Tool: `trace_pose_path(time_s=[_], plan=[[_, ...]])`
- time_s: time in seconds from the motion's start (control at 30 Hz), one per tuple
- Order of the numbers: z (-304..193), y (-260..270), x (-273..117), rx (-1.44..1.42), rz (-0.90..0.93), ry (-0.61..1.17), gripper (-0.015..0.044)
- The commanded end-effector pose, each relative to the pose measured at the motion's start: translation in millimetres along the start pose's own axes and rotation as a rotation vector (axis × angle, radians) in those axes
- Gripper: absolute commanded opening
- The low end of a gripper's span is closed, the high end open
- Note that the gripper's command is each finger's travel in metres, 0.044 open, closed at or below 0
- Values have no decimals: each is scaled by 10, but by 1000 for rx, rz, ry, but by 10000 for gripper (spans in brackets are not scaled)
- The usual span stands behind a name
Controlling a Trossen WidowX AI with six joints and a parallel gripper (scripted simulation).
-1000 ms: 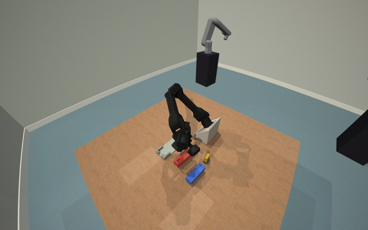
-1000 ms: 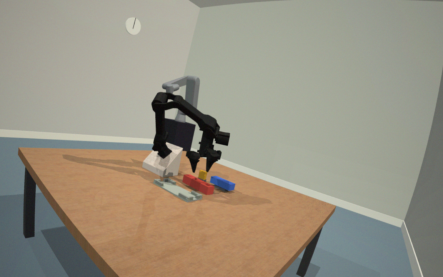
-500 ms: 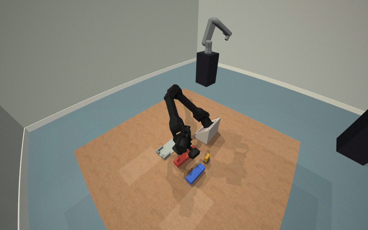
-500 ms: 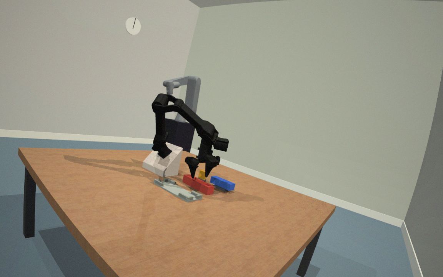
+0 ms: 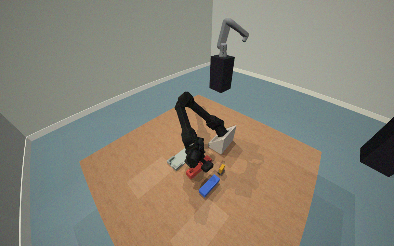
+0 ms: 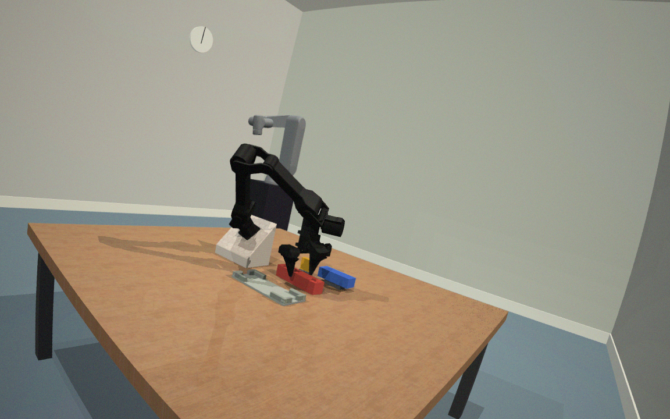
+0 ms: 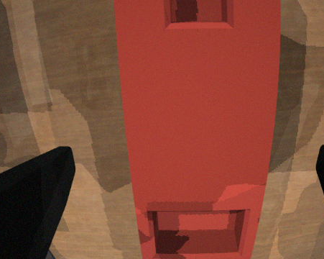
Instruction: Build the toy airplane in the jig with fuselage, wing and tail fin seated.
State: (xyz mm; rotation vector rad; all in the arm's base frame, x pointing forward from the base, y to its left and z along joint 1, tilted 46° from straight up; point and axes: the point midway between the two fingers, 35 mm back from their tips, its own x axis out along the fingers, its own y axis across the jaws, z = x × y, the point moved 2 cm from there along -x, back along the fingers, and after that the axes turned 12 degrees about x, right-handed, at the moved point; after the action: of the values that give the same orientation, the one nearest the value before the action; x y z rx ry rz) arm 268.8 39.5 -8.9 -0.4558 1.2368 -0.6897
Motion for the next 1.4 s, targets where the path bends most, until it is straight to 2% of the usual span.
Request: trace_pose_path(time_s=[0.0,0.37,0.7,0.9,1.07,1.37], plan=[[-30,3,94,-16,-10,5,440],[-38,-10,247,-16,-12,4,440],[-38,-10,247,-16,-12,4,177],[-38,-10,247,-16,-12,4,138],[-25,6,179,-17,-9,4,6],[10,51,-78,-18,-1,6,0]])
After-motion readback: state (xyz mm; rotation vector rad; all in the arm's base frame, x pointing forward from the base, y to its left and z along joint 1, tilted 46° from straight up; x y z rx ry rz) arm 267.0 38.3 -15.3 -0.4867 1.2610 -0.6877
